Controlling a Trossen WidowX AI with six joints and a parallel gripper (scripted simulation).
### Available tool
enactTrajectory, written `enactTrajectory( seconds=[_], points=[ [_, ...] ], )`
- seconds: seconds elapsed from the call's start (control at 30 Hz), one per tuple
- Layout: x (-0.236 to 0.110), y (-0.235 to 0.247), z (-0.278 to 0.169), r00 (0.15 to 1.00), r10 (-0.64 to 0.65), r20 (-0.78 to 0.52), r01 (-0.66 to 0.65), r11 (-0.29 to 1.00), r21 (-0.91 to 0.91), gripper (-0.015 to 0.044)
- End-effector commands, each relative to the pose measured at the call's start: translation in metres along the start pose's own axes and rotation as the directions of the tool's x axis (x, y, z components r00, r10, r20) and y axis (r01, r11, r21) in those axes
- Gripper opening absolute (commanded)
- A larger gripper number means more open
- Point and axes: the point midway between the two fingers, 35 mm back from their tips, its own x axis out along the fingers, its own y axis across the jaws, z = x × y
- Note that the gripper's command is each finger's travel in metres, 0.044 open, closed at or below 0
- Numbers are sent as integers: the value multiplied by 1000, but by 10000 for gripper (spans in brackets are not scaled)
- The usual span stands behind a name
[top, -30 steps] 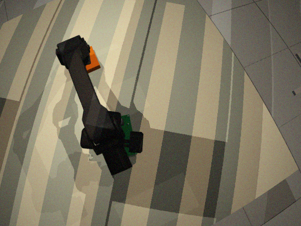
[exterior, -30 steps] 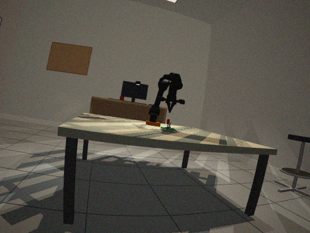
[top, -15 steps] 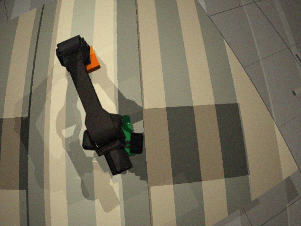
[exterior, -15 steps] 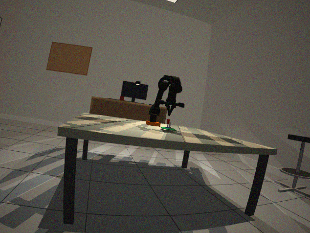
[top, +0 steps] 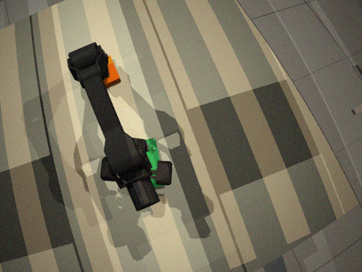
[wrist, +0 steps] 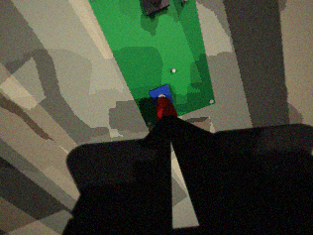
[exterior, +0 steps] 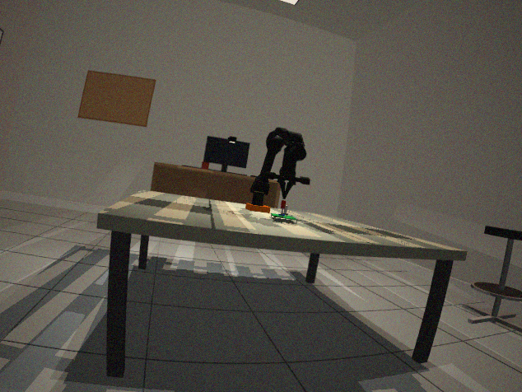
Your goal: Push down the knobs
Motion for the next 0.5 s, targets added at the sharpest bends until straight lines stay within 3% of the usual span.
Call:
enactTrajectory(
  seconds=[0.0, 0.47],
  points=[
    [1, 0, 1, 1000, -1, 4, 1, 1000, -6, 0],
    [4, 0, 1, 1000, -1, 4, 1, 1000, -6, 0]
  ],
)
